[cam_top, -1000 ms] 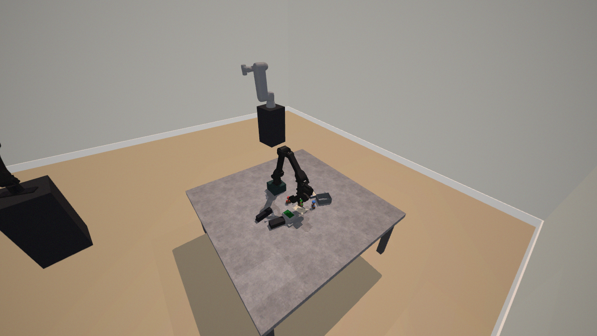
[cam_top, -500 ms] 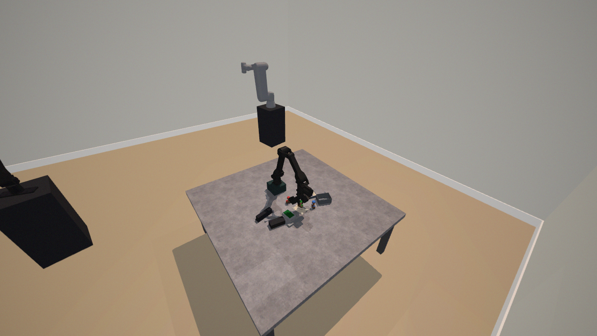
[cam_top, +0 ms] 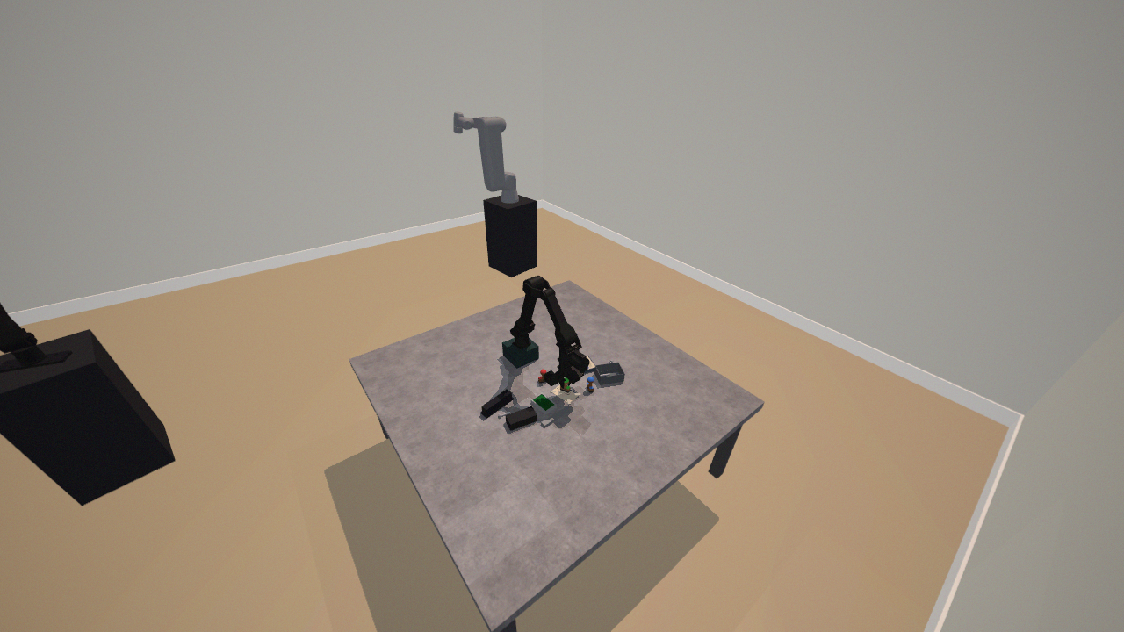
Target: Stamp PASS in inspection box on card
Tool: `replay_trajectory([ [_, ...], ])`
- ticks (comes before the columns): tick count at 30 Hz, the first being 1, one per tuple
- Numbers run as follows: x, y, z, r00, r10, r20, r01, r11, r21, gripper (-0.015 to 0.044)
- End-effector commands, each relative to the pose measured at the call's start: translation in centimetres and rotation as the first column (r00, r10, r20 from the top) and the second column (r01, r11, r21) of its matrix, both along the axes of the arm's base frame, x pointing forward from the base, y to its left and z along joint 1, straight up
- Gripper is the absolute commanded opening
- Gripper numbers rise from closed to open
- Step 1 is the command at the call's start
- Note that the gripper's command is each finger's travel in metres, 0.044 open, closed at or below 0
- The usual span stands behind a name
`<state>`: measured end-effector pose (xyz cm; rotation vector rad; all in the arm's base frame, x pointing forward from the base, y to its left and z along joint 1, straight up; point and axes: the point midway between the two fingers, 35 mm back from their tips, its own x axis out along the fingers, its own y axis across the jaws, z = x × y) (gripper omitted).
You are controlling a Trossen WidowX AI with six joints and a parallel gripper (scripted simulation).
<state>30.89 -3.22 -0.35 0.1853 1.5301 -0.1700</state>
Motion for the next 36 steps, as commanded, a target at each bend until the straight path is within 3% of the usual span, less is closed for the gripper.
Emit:
replay_trajectory([
  [1,-0.08,0.06,-0.31,1.0,-0.002,0.0,0.002,1.0,0.003,0.0],
  [36,-0.07,0.06,-0.77,1.0,-0.002,0.001,0.002,1.0,0.005,0.0],
])
